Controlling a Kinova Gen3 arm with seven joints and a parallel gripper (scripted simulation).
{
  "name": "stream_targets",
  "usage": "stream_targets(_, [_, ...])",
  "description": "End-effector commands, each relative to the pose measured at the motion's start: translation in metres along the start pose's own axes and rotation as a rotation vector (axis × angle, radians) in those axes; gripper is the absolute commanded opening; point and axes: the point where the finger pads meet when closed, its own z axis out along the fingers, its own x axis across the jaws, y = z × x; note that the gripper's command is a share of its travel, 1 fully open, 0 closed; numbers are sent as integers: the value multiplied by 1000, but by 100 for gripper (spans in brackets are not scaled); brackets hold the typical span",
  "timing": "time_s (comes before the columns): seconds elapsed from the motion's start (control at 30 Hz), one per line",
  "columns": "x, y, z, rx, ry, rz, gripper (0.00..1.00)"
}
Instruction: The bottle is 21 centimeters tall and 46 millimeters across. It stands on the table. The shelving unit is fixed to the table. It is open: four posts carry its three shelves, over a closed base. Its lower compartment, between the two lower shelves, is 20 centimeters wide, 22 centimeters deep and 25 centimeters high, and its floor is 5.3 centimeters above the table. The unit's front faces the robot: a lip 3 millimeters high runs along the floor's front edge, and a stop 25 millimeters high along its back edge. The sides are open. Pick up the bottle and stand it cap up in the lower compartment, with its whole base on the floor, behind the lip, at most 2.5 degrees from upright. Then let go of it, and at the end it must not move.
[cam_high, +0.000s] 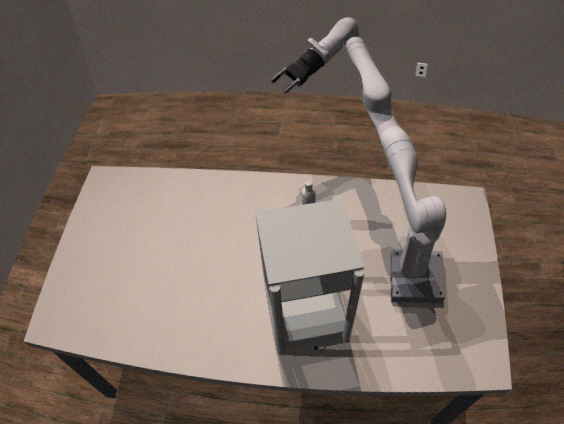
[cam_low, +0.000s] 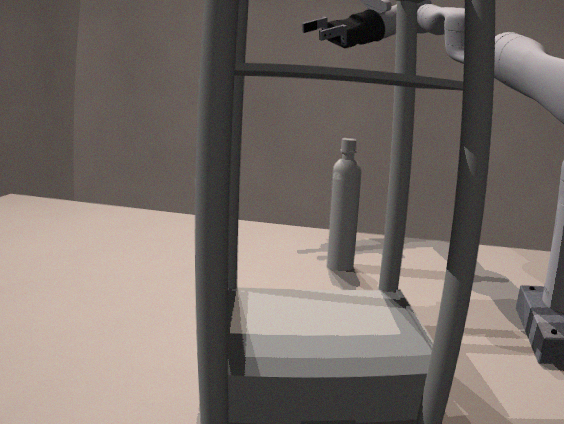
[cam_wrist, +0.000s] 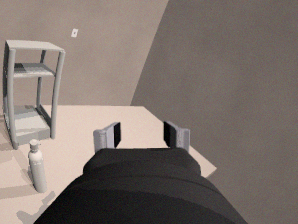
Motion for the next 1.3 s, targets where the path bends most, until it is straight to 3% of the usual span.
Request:
stream_targets(0.0, [-40,-12,1,4,24,18,100])
stream_targets(1.27, [-43,-14,5,15,10,23,100])
